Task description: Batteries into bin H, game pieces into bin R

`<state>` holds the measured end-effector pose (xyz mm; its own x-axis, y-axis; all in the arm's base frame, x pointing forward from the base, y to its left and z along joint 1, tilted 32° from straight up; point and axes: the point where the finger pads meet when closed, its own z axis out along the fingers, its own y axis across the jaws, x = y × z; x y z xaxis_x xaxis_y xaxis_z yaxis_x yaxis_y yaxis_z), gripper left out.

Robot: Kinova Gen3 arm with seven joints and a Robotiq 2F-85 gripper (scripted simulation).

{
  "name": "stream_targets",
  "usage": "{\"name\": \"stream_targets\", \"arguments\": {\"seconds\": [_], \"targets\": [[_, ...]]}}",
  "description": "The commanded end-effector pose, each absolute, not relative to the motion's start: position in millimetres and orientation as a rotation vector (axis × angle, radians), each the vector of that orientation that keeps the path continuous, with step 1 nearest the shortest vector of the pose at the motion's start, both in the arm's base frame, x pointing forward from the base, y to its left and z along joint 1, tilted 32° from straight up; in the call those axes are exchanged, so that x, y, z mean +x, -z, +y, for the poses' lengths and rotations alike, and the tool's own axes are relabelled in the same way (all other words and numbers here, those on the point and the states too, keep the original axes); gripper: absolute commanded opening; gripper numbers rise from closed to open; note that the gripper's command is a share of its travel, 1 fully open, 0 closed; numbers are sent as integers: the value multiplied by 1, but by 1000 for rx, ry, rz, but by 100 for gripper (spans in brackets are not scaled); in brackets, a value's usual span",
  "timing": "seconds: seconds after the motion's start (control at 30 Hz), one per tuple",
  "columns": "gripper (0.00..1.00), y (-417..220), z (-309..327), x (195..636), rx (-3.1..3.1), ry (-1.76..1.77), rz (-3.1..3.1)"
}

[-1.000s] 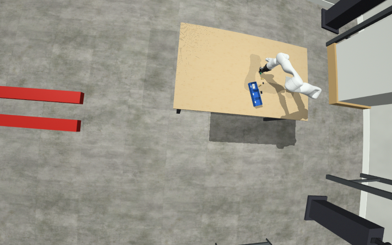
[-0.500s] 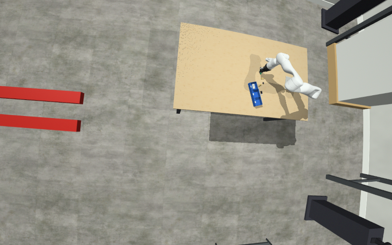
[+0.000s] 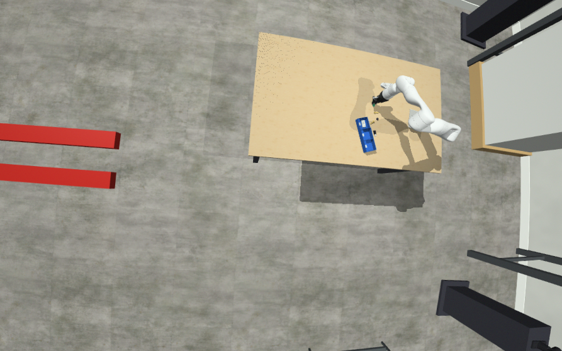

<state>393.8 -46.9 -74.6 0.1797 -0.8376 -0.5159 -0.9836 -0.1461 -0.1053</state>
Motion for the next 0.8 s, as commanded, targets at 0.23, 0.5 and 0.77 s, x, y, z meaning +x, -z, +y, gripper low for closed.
{"name": "stream_targets", "arguments": {"seconds": [0.23,0.5,0.77], "targets": [[9,65,-54,395,-2044,-471,1716],[9,42,-69,394,-2044,-472,1716],[9,25,-79,394,-2044,-472,1717]]}}
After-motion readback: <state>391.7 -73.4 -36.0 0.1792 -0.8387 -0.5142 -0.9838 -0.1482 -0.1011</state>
